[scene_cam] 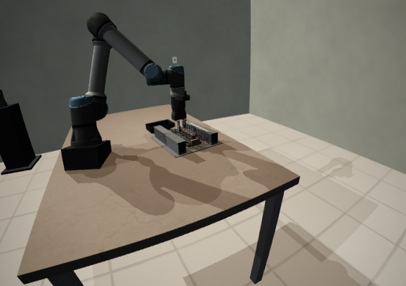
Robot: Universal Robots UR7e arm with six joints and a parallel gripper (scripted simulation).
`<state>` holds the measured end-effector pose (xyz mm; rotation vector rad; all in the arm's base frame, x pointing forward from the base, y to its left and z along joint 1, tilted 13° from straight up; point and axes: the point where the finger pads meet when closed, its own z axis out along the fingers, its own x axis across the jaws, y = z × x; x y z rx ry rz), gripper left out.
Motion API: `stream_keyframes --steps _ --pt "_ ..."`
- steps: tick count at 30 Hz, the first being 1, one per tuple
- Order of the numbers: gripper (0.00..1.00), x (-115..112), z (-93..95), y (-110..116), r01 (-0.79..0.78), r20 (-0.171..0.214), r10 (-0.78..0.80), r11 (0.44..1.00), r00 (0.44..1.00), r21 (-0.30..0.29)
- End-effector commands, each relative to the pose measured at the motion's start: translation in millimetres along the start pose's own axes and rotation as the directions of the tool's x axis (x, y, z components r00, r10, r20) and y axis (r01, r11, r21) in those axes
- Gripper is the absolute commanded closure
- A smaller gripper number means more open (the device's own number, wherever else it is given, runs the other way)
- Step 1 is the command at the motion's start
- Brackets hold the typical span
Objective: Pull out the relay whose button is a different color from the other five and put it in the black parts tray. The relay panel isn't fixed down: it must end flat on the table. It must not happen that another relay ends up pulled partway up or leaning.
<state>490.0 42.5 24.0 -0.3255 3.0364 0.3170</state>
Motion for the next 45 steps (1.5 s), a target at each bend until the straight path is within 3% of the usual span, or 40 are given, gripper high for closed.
stream_keyframes --steps 1,45 --pt "1.00 -0.2 0.9 0.2 0.000 -0.009 0.000 1.000 1.000 0.000" --pt "1.00 -2.3 0.5 0.2 0.000 -0.083 0.000 1.000 0.997 0.000"
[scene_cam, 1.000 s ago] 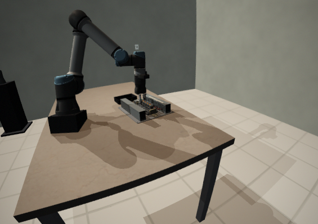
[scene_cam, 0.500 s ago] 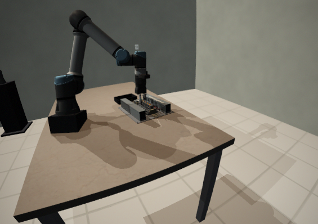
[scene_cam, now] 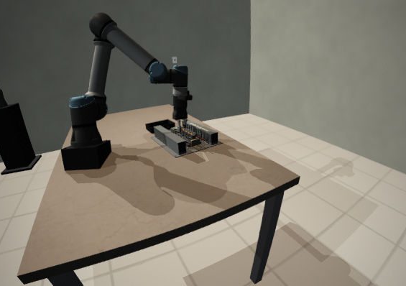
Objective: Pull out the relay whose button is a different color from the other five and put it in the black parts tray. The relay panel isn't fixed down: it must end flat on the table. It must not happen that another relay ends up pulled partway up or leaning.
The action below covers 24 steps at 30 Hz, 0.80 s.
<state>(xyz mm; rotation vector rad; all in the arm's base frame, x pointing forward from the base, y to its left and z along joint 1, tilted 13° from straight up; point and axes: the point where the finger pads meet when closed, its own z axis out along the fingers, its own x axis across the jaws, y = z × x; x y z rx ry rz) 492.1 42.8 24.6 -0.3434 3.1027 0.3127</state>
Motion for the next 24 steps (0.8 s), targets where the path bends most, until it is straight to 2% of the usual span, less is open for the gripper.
stream_keyframes --steps 1,24 --pt "1.00 -0.3 0.8 0.3 0.000 -0.016 0.000 1.000 1.000 0.000" --pt "1.00 -0.7 0.5 0.2 0.000 -0.027 0.000 1.000 1.000 0.000"
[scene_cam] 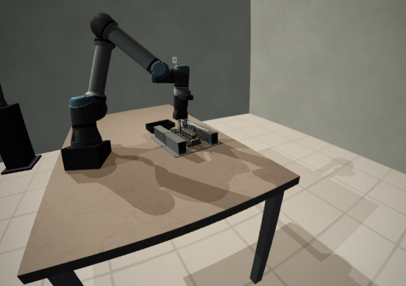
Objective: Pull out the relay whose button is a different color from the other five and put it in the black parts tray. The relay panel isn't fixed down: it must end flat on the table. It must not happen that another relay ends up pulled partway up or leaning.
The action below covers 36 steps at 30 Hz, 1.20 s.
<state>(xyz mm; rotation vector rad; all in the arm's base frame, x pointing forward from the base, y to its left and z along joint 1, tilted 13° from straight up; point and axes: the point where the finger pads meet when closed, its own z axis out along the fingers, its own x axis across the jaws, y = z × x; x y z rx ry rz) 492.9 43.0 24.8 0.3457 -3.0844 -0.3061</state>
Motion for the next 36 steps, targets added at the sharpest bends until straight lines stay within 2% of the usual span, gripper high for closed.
stream_keyframes --steps 1,10,36 --pt "1.00 0.2 0.5 0.2 0.000 0.004 0.000 1.000 1.000 0.000" --pt "1.00 0.9 -1.0 0.2 0.000 0.032 0.000 1.000 0.999 0.000" --pt "1.00 1.7 -1.2 0.2 0.000 0.064 0.000 1.000 0.998 0.000"
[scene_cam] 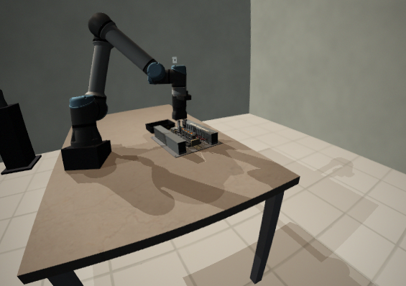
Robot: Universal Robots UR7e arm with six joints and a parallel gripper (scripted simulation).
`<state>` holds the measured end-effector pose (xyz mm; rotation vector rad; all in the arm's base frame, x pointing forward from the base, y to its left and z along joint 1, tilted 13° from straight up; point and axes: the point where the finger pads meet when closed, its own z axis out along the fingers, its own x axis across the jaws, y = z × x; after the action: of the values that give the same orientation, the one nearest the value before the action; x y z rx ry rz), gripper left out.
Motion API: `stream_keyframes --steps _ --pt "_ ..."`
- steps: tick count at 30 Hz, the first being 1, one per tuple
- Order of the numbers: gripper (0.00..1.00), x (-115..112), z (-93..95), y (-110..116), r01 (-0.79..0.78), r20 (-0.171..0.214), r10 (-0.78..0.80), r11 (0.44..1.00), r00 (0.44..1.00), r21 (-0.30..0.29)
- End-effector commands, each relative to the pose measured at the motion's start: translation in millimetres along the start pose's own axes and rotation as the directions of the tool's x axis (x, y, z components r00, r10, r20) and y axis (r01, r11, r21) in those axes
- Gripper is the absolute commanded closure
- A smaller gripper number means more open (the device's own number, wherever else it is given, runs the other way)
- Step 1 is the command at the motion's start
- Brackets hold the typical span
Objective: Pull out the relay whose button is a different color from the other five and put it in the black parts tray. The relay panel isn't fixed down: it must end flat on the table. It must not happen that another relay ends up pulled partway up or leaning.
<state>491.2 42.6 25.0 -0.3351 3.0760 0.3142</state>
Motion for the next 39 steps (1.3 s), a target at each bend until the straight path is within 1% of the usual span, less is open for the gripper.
stream_keyframes --steps 1,7,18,24,35,39 --pt "1.00 -0.2 -1.0 0.2 0.001 0.009 -0.001 1.000 1.000 0.000" --pt "1.00 0.4 -1.2 0.2 0.001 0.027 -0.001 1.000 1.000 0.000" --pt "1.00 0.6 -1.2 0.2 0.001 0.036 -0.001 1.000 0.999 0.000" --pt "1.00 1.1 -1.3 0.2 0.001 0.053 -0.001 1.000 0.999 0.000" --pt "1.00 1.4 -1.4 0.2 0.001 0.062 -0.001 1.000 0.998 0.000" --pt "1.00 1.7 -1.4 0.2 0.001 0.074 -0.001 1.000 0.997 0.000"
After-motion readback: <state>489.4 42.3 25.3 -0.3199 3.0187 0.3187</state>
